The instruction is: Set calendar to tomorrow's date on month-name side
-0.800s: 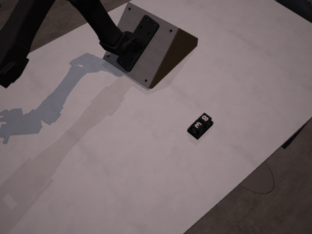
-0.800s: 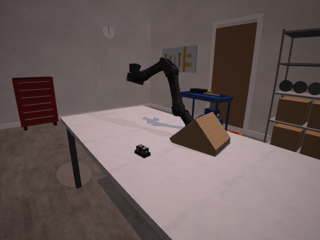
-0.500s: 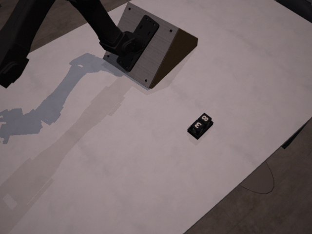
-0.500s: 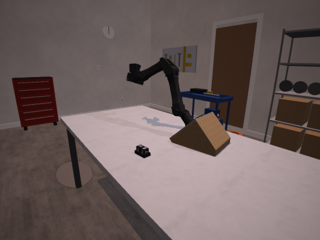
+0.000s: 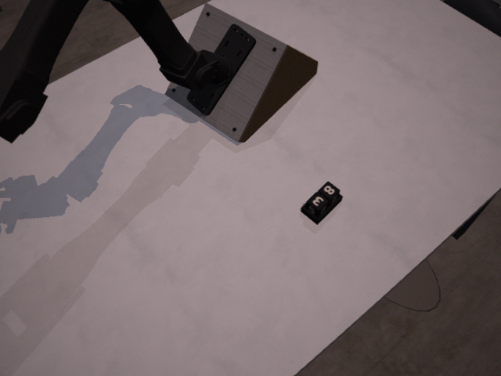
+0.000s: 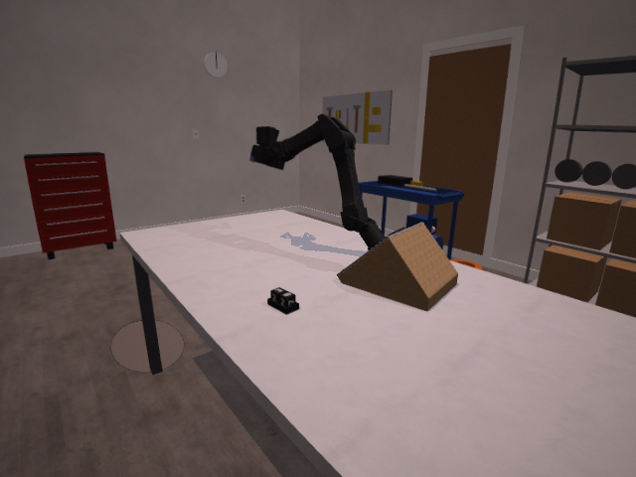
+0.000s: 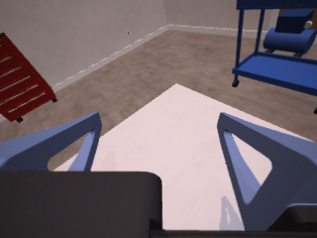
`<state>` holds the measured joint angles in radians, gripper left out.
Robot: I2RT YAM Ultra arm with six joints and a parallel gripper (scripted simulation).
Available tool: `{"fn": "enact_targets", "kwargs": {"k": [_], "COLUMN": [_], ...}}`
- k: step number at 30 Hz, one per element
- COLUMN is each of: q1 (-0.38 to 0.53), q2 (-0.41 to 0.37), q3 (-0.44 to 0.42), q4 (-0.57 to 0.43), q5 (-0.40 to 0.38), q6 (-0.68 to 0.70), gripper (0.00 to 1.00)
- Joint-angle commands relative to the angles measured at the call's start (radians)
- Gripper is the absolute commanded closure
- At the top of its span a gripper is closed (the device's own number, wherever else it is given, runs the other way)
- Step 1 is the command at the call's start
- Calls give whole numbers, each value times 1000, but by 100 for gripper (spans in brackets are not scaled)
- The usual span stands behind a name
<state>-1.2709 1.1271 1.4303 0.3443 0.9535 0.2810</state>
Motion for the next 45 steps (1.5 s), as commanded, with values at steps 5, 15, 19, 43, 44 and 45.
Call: {"fn": "enact_targets", "kwargs": {"k": [5, 15, 19, 43, 44, 45], "q1": [118, 354, 455, 1077, 1077, 1094], "q2": [50, 168, 218, 530, 530, 539], "q3": [18, 33, 39, 76, 76, 77], "q4": [-126, -368, -472, -1110, -1110, -1128], "q5": [-18, -50, -63, -148, -148, -150], "q6": [11, 32, 41, 96, 96, 97], "gripper": [0, 0, 0, 0, 0, 0]}}
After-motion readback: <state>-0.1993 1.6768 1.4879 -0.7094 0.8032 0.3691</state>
